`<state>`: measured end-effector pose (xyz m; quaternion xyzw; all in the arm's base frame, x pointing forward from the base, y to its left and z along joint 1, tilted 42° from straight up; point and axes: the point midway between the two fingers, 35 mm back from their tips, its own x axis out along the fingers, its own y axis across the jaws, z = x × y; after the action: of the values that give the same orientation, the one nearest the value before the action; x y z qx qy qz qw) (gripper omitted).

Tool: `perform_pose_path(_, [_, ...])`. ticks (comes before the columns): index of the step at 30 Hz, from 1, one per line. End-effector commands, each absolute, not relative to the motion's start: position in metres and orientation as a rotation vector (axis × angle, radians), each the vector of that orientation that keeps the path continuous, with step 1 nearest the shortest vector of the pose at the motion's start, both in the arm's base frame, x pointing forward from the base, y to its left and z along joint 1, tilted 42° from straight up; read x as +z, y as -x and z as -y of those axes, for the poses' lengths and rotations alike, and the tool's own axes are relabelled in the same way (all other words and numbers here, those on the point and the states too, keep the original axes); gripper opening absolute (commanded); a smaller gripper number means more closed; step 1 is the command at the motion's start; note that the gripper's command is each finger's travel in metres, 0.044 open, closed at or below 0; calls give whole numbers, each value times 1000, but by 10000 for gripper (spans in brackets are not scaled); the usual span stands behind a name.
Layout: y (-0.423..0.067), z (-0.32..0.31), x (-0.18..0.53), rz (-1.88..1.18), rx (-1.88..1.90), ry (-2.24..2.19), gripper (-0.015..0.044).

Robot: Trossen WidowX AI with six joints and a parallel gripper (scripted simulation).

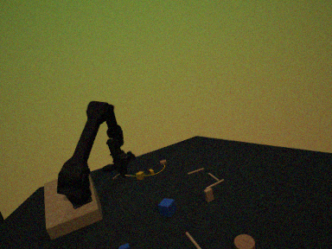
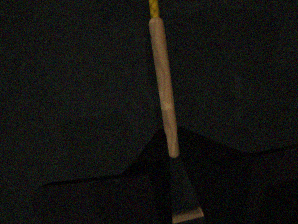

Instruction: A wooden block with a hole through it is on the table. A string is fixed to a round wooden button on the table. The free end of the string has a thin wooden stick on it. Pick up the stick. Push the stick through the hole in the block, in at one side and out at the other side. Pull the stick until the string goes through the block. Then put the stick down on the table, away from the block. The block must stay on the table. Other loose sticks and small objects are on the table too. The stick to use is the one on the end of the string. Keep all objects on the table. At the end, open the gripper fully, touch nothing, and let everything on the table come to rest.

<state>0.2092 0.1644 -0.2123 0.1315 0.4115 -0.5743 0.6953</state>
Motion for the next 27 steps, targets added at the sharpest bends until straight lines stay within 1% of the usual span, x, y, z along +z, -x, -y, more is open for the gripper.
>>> perform_pose_path(1, [-207,-163,-215,-923,-1288,-294,0])
perform_pose_path(20, [-207,-163,-215,-923,-1288,-294,0])
perform_pose_path(27, [-210,-166,-211,-918,-1281,-294,184])
